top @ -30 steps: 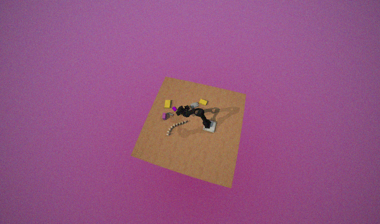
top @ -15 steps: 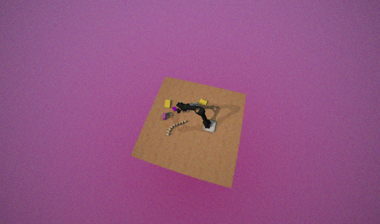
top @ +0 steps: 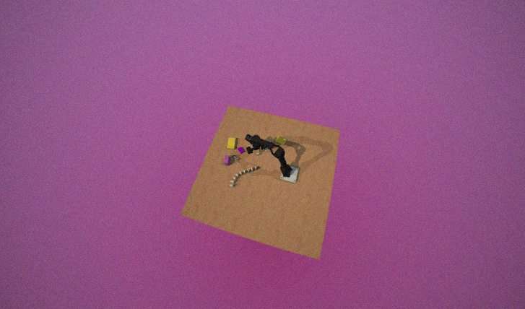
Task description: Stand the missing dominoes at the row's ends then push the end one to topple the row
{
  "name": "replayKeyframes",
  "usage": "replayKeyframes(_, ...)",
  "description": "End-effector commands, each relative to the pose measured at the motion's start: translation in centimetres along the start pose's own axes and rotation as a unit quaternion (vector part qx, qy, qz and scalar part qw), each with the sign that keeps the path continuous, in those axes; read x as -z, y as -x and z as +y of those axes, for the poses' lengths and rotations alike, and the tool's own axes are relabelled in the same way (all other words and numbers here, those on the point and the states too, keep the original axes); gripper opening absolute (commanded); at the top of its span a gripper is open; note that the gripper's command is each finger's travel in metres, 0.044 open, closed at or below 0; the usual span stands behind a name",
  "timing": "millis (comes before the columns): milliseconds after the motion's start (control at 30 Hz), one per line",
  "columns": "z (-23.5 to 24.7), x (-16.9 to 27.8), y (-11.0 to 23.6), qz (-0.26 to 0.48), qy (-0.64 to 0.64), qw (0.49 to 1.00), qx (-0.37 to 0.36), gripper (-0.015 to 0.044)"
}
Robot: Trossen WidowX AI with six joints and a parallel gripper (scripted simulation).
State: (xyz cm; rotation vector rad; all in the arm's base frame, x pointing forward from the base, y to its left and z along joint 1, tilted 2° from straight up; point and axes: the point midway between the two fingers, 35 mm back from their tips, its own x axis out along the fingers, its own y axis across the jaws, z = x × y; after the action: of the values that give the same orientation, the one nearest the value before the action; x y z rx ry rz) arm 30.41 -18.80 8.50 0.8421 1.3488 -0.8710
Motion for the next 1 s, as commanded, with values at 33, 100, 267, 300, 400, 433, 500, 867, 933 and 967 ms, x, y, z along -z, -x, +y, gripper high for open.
replayKeyframes(33,-0.2,0.5,1.4,0.024,-0.015,1.0,-0.007,0.044)
replayKeyframes(100,-0.2,0.5,1.3,0.024,-0.015,1.0,-0.007,0.044)
replayKeyframes(267,-0.1,0.5,-2.8,0.024,-0.015,1.0,-0.007,0.044)
replayKeyframes(300,-0.1,0.6,-3.7,0.024,-0.015,1.0,-0.007,0.044)
replayKeyframes(400,-0.1,0.8,-5.1,0.024,-0.015,1.0,-0.007,0.044)
replayKeyframes(433,-0.1,0.8,-5.1,0.024,-0.015,1.0,-0.007,0.044)
replayKeyframes(500,-0.1,0.8,-5.1,0.024,-0.015,1.0,-0.007,0.044)
replayKeyframes(867,-0.1,0.9,-6.6,0.024,-0.015,1.0,-0.007,0.044)
replayKeyframes(933,-0.1,0.9,-6.6,0.024,-0.015,1.0,-0.007,0.0387)
replayKeyframes(967,-0.1,0.9,-6.6,0.024,-0.015,1.0,-0.007,0.0361)
